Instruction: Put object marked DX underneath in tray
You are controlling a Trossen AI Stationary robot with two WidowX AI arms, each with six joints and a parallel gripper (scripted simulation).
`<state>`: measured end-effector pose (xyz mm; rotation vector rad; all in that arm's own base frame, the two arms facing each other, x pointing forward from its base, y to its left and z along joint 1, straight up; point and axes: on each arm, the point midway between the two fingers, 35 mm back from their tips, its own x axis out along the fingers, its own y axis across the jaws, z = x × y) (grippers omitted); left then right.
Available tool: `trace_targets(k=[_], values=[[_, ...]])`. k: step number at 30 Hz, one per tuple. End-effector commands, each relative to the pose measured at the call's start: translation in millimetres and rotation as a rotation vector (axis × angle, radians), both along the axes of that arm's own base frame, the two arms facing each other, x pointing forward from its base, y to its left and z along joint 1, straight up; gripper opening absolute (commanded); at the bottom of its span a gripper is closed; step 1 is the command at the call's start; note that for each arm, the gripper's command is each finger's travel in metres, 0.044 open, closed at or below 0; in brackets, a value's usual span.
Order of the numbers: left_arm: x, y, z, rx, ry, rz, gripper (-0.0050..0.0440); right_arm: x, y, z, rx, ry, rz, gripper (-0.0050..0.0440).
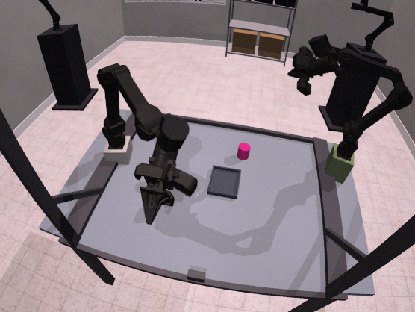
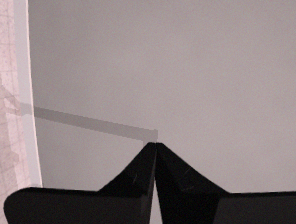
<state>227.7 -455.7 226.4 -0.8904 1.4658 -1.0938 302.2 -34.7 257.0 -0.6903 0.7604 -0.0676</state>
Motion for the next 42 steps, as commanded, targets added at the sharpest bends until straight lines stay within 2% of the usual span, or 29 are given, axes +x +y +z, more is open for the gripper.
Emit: trace_targets(k=[1,9,10,12,14,16,19,24,26,28,32,41,42], values=[[-1,1,16,-0.029,-0.023,0.0,-0.005,0,0,7,0.001,-0.019,0.0,-0.005],[-1,1,16,-0.029,-0.023,0.0,-0.005,0,0,7,0.001,-0.019,0.0,-0.005],[2,3,15,-0.026,-0.029,0.004,0.0024,0,0,6,0.003,-0.019,0.0,-0.005],[14,11,5,-0.005,-0.051,0.022,0.0072,-1,2,4,0.016,-0.028,0.0,-0.005],[37,26,-7,0.022,-0.102,0.052,0.012,1,3,4,0.034,-0.052,-0.001,-0.005],[67,52,-20,0.058,-0.181,0.09,0.0168,4,6,5,0.061,-0.087,-0.002,-0.005],[95,81,-32,0.099,-0.257,0.123,0.024,7,9,7,0.093,-0.129,-0.004,-0.005],[143,145,-53,0.189,-0.378,0.186,0.036,11,13,10,0.143,-0.193,-0.006,-0.005],[143,145,-53,0.189,-0.378,0.186,0.036,11,13,10,0.143,-0.193,-0.006,-0.005],[161,179,-64,0.236,-0.447,0.196,0.04,13,15,12,0.169,-0.225,-0.006,-0.005],[181,232,-81,0.316,-0.513,0.22,0.04,16,18,14,0.21,-0.274,-0.005,-0.005],[197,335,-113,0.467,-0.649,0.196,0.04,19,19,20,0.284,-0.362,-0.013,-0.005],[197,335,-113,0.467,-0.649,0.196,0.04,19,19,20,0.284,-0.362,-0.013,-0.005]])
